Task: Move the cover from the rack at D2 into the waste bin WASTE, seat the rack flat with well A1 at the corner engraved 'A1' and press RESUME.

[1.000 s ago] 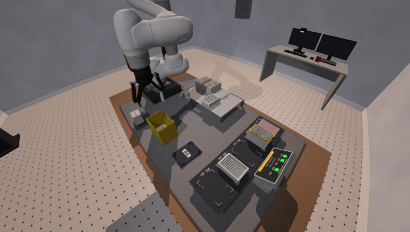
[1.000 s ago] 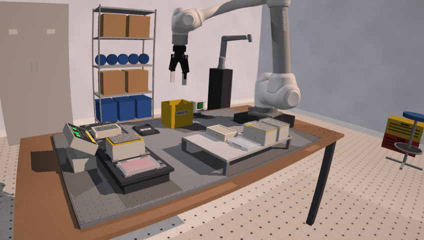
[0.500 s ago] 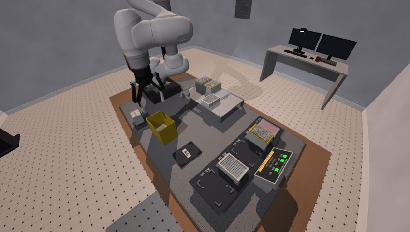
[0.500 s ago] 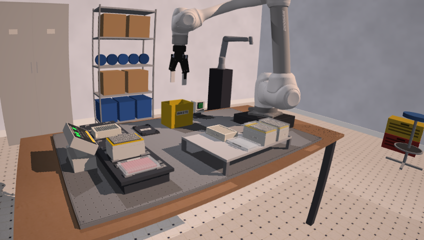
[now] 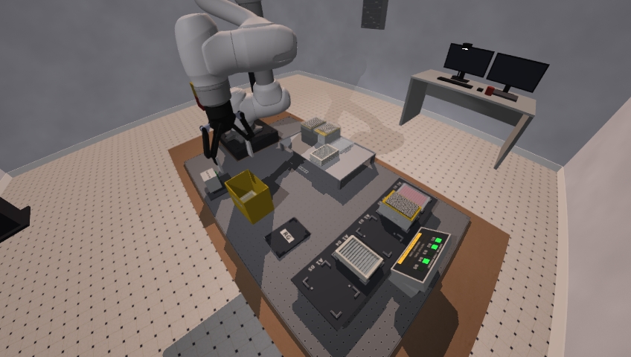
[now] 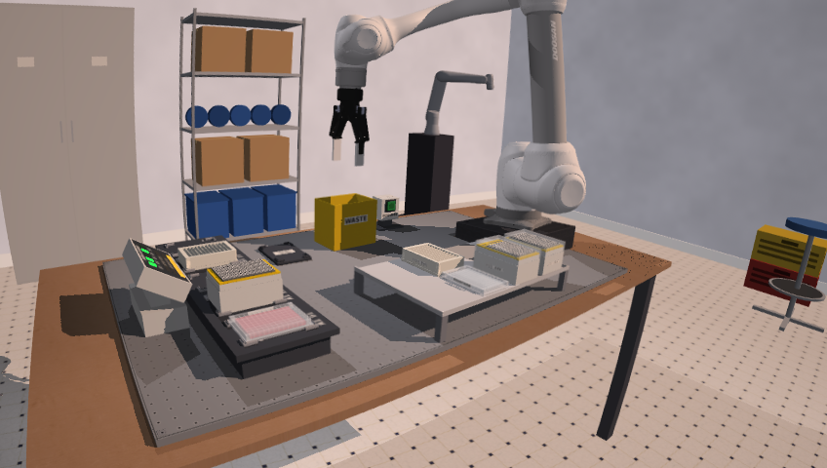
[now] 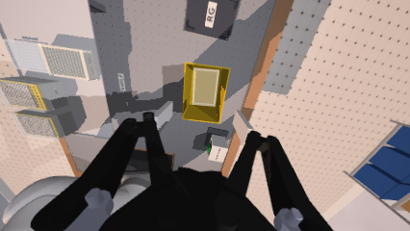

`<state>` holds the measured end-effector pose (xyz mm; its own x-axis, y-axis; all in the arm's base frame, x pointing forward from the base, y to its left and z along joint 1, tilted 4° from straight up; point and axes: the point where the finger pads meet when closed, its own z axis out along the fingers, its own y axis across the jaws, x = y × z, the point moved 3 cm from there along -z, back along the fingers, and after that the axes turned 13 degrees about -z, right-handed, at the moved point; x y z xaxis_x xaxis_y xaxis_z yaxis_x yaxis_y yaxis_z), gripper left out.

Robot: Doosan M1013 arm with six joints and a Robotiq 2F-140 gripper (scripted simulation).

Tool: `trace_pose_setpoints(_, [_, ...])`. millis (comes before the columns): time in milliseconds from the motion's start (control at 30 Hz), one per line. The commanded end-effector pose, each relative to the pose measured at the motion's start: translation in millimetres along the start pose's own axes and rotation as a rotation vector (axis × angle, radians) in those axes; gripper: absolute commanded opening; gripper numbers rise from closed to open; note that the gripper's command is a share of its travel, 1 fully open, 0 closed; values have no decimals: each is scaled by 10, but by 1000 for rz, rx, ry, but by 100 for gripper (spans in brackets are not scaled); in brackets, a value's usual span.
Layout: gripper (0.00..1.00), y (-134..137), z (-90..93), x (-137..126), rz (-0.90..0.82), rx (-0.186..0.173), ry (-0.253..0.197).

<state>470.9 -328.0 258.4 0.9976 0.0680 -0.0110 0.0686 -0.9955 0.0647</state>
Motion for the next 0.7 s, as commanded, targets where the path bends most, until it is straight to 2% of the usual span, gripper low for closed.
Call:
trace_pose_setpoints(0, [77, -15, -49, 17, -7, 2, 4])
trace_pose_setpoints(333, [77, -15, -49, 17, -7, 2, 4])
trace_pose_setpoints(667, [77, -216, -51, 491, 29, 2, 4])
